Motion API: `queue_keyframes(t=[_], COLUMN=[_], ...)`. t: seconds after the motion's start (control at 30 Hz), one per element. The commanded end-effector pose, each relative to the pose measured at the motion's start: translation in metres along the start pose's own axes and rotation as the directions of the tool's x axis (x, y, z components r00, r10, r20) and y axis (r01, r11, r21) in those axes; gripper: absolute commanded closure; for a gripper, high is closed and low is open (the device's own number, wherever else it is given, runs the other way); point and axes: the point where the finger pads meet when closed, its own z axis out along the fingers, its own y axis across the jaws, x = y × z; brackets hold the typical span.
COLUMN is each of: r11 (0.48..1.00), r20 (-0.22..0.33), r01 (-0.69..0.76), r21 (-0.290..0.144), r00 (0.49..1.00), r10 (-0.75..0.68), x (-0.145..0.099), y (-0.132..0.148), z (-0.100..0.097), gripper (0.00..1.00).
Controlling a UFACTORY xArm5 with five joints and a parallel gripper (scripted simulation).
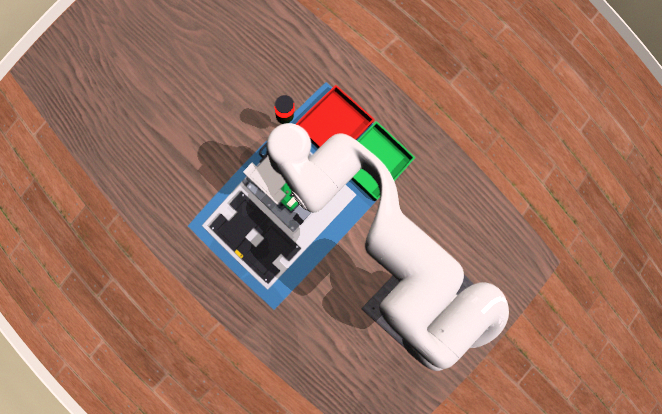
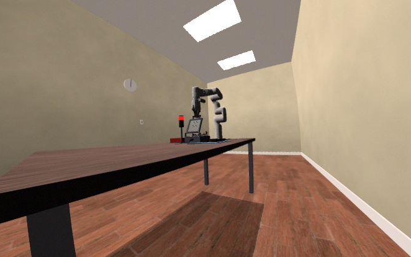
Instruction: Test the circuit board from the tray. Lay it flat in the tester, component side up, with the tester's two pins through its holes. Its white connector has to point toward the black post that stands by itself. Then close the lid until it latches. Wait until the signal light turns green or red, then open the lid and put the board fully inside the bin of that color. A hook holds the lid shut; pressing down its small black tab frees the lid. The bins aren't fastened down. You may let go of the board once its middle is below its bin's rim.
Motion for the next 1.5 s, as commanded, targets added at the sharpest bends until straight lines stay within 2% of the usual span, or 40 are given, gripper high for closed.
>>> queue_keyframes(t=[0.0, 0.33, 0.37, 1.47], r11=[1.0, 1.0, 1.0, 1.0], r20=[0.0, 0.0, 0.0, 0.0], r01=[0.0, 0.0, 0.0, 0.0], r21=[-0.004, -0.004, -0.004, -0.004], r00=[1.0, 1.0, 1.0, 1.0], r10=[0.0, 0.0, 0.0, 0.0], x=[0.0, 0.0, 0.0, 0.0], y=[0.0008, 0.0007, 0.0007, 0.0007], z=[-0.0012, -0.001, -0.001, -0.001], gripper=[0.72, 0.72, 1.0, 1.0])
